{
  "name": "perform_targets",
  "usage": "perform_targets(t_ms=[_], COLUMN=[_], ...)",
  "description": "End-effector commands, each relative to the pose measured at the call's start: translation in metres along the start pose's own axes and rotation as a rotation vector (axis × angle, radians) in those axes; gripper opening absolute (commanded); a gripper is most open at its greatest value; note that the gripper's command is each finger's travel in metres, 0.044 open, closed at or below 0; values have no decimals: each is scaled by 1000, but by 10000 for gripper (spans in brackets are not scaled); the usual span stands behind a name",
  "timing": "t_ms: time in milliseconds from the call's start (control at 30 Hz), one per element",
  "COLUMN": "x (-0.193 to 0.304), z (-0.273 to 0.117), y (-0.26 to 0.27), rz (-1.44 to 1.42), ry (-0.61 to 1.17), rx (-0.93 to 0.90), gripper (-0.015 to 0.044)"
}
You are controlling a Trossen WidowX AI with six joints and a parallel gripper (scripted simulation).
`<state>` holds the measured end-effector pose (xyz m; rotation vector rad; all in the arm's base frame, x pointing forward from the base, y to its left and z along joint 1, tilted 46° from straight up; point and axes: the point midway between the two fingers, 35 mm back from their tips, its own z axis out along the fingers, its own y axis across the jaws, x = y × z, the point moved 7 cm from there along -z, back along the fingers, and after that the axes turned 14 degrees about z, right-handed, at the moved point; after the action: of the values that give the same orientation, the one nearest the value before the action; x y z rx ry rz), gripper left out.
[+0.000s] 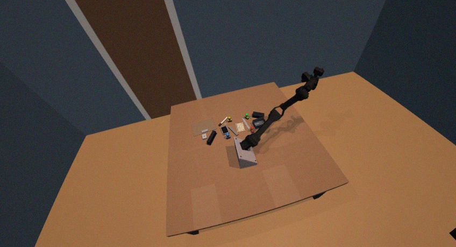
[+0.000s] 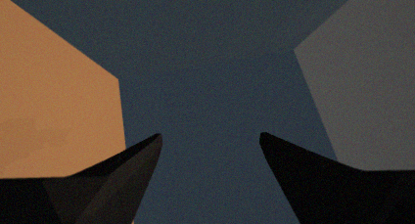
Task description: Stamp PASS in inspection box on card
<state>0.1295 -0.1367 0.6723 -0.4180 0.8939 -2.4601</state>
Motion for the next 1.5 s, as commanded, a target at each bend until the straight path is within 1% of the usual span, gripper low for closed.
perform_targets(t_ms=[0, 67, 200, 333, 467, 633, 733, 800, 1000, 1167, 1300, 1467], x=[0, 4, 22, 34, 34, 21, 11, 2, -36, -81, -122, -172], z=[0, -4, -23, -48, -76, -113, -125, -137, -174, -205, -226, -249], y=[-1, -9, -51, -95, -134, -177, -185, -196, -226, -242, -245, -232], rz=[1, 5, -97, -239, -387, -587, -702, -773, -994, -1211, -1388, -1586], ry=[-2, -16, 25, 83, 132, 181, 192, 203, 229, 245, 245, 184], rx=[5, 45, 205, 361, 501, 672, 705, 758, 923, 1060, 1168, 1293], gripper=[374, 321, 222, 222, 222, 222, 222, 222, 222, 222, 222, 222])
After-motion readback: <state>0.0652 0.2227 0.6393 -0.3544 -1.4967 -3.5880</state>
